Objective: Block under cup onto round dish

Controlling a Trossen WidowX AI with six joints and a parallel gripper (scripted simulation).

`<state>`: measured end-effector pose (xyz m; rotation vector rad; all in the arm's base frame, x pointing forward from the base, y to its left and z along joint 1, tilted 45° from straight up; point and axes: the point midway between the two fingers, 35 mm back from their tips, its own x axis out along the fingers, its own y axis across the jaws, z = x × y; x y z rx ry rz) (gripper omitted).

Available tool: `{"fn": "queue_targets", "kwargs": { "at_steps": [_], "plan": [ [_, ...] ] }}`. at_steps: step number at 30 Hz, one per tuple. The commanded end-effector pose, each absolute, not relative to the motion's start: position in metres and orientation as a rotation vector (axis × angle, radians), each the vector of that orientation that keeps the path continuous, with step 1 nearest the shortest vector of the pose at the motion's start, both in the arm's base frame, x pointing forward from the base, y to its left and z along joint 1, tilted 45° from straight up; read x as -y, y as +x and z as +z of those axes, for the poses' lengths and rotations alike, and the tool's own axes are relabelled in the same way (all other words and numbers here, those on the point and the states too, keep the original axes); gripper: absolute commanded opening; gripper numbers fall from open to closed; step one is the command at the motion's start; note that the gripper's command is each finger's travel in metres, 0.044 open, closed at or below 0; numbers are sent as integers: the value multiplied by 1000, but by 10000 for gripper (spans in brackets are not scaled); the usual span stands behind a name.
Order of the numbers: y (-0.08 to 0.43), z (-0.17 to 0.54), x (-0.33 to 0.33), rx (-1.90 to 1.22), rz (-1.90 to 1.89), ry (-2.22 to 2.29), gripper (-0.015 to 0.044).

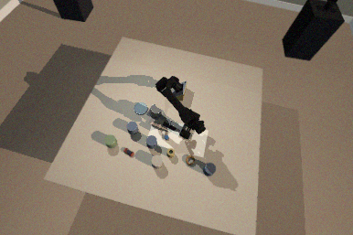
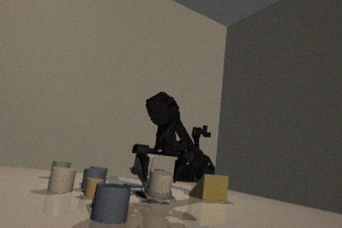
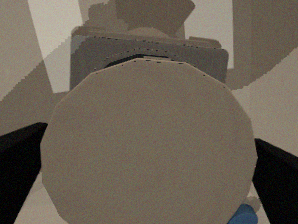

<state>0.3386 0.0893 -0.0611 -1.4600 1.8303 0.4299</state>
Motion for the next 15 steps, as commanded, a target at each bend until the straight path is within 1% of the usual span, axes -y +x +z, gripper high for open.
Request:
{"fn": "queue_targets", "kwargs": {
  "at_steps": [1,9,12,15],
  "plan": [
    [337,-66,-84,-1833,432,-1468,440],
    [335,-73,-77,-1834,431,-1468,440],
    [335,-73,-77,-1834,431,-1468,361],
    [335,-73,-77,-1834,431,-1468,341]
  ]
}}
